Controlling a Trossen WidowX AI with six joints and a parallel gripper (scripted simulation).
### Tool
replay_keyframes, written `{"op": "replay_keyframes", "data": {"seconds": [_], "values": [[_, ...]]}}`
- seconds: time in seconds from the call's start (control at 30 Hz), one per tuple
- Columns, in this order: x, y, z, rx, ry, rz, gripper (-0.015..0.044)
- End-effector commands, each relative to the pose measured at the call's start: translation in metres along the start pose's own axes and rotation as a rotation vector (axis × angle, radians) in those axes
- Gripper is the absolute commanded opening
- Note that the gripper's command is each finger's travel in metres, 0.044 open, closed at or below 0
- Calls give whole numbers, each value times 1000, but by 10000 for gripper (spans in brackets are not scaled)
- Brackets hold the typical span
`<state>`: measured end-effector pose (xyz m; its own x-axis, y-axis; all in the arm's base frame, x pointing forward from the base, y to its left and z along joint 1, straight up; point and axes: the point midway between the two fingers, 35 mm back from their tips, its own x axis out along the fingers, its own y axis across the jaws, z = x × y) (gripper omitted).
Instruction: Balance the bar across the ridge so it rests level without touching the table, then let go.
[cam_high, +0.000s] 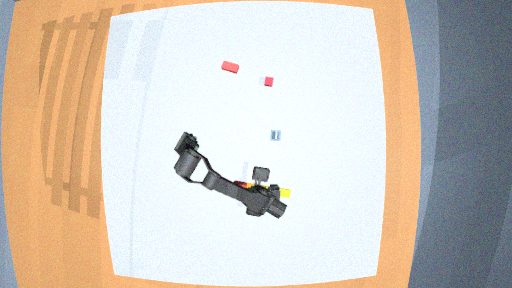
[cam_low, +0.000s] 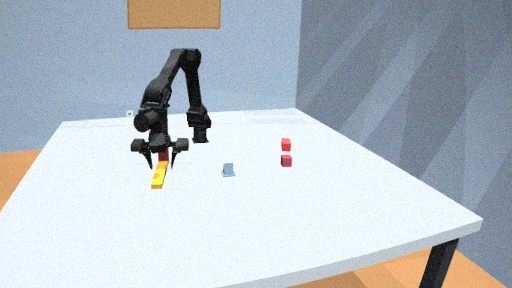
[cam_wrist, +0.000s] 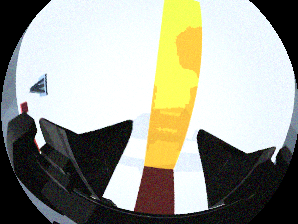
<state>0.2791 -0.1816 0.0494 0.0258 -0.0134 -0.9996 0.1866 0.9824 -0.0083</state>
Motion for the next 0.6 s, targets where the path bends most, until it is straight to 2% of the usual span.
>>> {"op": "replay_keyframes", "data": {"seconds": [0.0,0.13,0.37,0.57], "values": [[1,0,0,3,4,-2,315],[1,0,0,3,4,-2,315],[0,0,0,0,1,0,131],[0,0,0,0,1,0,91]]}}
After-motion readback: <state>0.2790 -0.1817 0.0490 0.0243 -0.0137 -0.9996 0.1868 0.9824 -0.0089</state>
